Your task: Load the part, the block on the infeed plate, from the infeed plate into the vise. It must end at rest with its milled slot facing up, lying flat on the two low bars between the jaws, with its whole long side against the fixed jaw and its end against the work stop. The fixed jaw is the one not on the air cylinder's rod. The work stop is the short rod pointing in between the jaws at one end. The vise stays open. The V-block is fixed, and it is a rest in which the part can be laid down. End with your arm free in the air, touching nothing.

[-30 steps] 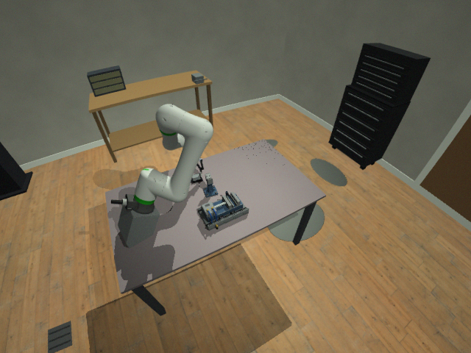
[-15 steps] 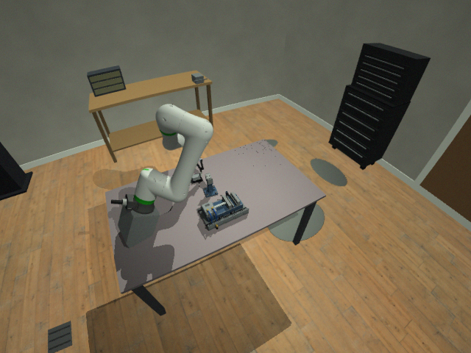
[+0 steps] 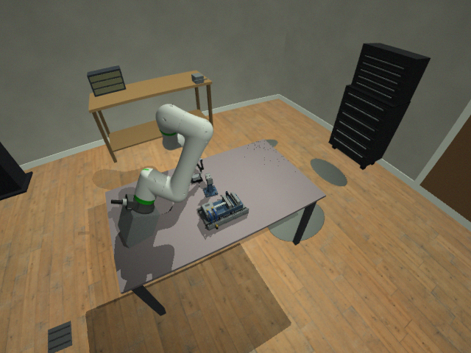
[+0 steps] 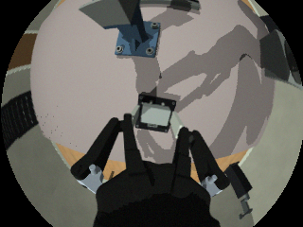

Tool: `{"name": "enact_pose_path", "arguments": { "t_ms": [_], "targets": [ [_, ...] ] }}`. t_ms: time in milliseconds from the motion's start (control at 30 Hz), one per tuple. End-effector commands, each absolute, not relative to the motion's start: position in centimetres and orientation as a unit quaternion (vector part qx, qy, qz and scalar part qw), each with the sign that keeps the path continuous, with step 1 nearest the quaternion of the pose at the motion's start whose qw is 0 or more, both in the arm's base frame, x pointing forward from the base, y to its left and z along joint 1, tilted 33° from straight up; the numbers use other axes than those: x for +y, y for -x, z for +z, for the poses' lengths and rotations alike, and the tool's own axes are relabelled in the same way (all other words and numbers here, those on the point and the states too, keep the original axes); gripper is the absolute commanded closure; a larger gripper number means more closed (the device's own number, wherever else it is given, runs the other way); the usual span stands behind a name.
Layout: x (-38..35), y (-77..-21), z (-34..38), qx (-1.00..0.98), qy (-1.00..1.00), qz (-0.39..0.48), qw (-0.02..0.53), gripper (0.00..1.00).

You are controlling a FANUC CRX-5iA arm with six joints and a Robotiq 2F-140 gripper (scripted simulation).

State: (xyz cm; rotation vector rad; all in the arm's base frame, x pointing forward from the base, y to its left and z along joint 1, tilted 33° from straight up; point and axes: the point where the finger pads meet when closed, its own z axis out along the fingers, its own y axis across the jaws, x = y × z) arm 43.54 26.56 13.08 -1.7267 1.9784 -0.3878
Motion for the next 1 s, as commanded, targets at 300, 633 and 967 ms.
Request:
{"name": "enact_pose_path", "arguments": {
  "t_ms": [300, 633, 967],
  "targets": [
    [26.57, -43.54, 13.1, 0.723, 0.631, -0.142, 0.241, 1.0],
    [26.57, -43.54, 13.1, 0.723, 0.631, -0.142, 0.241, 1.0],
    [26.57, -43.54, 13.1, 0.723, 0.631, -0.142, 0.241, 1.0]
  ]
}}
